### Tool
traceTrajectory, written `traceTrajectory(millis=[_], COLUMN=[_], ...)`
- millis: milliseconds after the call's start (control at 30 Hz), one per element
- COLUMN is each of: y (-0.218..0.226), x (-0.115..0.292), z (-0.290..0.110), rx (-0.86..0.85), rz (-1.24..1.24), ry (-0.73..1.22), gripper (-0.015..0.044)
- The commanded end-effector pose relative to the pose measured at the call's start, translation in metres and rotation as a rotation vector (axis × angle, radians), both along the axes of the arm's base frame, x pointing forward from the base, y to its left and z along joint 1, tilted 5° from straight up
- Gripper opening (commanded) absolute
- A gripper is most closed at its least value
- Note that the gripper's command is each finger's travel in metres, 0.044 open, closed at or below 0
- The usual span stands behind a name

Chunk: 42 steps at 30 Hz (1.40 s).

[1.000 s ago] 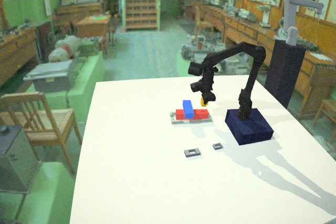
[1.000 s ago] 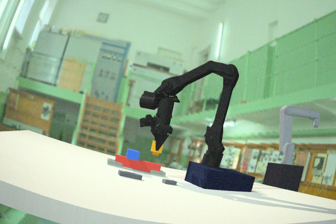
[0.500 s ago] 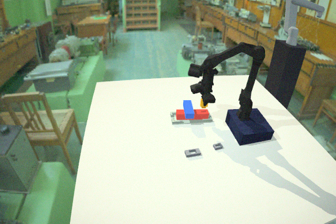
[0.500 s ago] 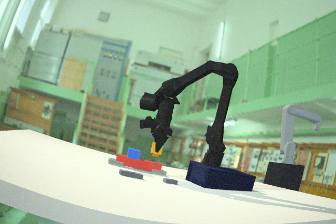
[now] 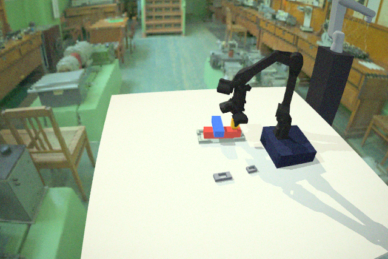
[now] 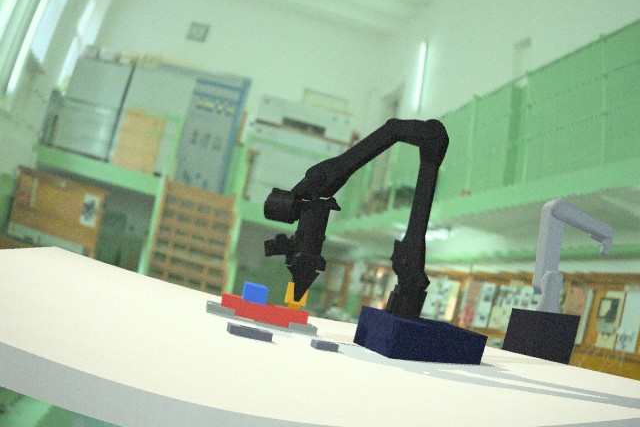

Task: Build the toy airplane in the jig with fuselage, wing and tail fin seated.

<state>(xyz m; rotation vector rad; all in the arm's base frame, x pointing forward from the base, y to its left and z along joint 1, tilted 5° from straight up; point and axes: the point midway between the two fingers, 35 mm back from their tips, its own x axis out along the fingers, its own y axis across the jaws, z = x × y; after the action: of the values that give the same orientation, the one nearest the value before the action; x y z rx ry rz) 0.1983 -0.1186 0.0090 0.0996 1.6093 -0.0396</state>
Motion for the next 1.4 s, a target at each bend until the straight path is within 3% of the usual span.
traceTrajectory(millis=[0,100,233,300,400,733,933,1167,1367], y=[0.001,0.001,0.001,0.001,0.001,0.001,0.000,-0.003,-0.005], x=[-0.002,-0.001,-0.001,-0.001,-0.001,-0.001,0.000,0.003,0.007], z=[-0.006,-0.003,-0.003,-0.003,-0.003,-0.003,-0.001,0.085,0.087], rx=[0.001,0.001,0.001,0.001,0.001,0.001,0.001,0.000,0.000], rz=[0.005,0.000,0.000,0.000,0.000,0.000,0.000,0.005,0.005], ry=[0.005,0.002,0.002,0.002,0.002,0.002,0.002,0.005,0.004], gripper=[0.0066,0.0079,0.0052,0.0000,0.0000,0.0260,0.0260,0.0260,0.0260])
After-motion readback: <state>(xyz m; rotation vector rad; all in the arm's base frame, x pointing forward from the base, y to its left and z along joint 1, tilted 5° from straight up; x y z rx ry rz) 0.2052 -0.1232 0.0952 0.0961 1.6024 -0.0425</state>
